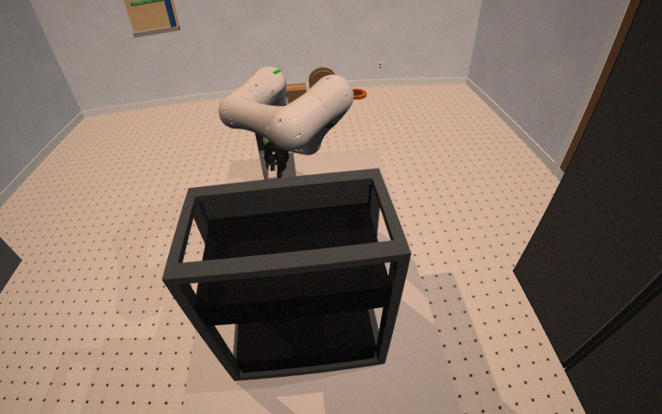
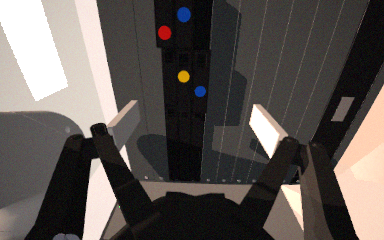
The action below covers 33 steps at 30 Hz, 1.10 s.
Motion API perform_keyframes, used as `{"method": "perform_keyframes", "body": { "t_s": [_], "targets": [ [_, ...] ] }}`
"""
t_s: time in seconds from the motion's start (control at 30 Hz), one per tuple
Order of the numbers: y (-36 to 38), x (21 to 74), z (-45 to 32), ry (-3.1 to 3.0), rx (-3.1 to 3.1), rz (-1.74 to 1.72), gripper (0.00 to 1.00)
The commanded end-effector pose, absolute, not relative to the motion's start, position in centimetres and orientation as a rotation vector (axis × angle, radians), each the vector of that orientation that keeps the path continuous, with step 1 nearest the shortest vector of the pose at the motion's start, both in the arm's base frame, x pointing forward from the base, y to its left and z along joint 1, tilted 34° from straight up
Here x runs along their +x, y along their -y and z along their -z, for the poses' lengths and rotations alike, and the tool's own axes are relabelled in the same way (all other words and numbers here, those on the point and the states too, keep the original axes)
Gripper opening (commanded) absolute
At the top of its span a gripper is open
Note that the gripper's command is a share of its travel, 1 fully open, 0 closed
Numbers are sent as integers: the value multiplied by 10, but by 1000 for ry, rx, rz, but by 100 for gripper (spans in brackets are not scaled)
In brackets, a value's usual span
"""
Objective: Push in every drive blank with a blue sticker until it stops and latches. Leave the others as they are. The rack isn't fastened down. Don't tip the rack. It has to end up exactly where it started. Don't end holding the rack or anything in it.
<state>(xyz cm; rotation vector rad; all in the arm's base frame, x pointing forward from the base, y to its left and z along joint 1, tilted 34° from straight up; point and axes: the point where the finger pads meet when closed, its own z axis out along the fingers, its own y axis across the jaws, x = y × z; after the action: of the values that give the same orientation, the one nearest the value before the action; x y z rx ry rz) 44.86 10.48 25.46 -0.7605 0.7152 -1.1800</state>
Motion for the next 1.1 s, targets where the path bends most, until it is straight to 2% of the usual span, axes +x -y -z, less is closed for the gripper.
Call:
{"method": "perform_keyframes", "body": {
  "t_s": [0.0,1.07],
  "targets": [
    [-105,449,-255,-715,-761,1180,100],
    [-84,451,-260,-715,-761,1180,100]
  ]
}}
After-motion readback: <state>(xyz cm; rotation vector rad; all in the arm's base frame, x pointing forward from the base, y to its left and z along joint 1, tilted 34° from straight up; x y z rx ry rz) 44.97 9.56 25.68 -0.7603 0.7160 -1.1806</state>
